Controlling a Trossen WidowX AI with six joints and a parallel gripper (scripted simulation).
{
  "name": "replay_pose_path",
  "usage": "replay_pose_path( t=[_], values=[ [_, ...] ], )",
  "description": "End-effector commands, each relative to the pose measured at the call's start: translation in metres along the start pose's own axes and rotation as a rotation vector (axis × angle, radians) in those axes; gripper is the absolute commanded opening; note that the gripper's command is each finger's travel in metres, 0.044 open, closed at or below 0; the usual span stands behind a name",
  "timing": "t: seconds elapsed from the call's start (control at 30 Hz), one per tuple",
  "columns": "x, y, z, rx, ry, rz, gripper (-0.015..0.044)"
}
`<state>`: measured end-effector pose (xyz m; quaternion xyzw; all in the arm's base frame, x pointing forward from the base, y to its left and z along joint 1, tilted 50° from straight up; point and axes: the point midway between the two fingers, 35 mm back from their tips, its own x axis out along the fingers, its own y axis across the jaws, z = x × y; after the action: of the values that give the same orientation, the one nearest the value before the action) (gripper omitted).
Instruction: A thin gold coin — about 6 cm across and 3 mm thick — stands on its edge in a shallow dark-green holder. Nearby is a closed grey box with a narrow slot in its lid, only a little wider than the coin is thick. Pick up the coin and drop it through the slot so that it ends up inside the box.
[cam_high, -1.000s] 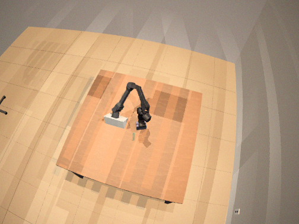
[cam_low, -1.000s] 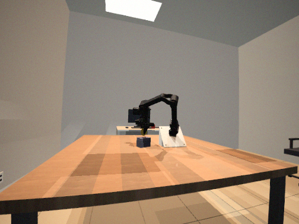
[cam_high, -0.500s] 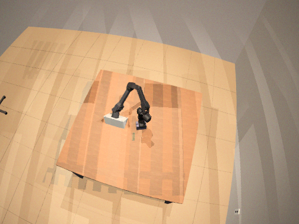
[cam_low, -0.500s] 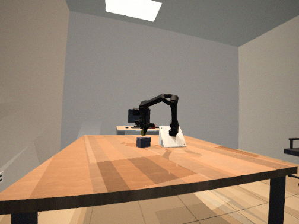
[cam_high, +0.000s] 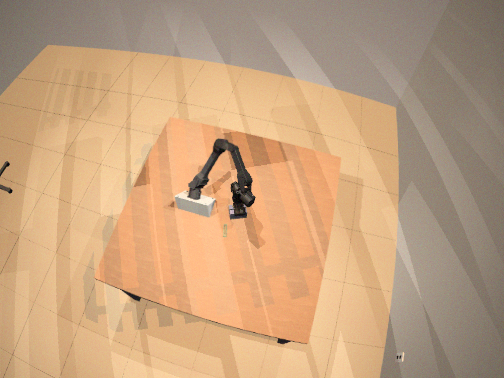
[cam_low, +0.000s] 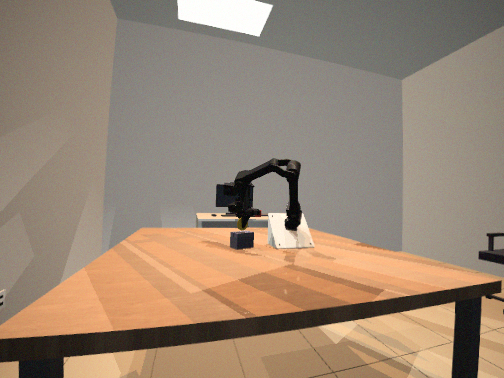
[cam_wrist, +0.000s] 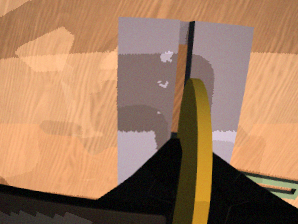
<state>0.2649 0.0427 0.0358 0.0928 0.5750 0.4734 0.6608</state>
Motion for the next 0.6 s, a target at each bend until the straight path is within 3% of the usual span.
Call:
replay_pose_path(
  t=[0.0, 0.47, 0.57],
  values=[
    [0.0027, 0.0012, -0.0008, 0.005, -0.002, 0.007, 0.0000],
    [0.0062, 0.0011, -0.0010, 0.007, -0.002, 0.007, 0.0000],
    [0.0037, 0.0000, 0.0001, 0.000, 0.000, 0.000, 0.0079]
  ],
)
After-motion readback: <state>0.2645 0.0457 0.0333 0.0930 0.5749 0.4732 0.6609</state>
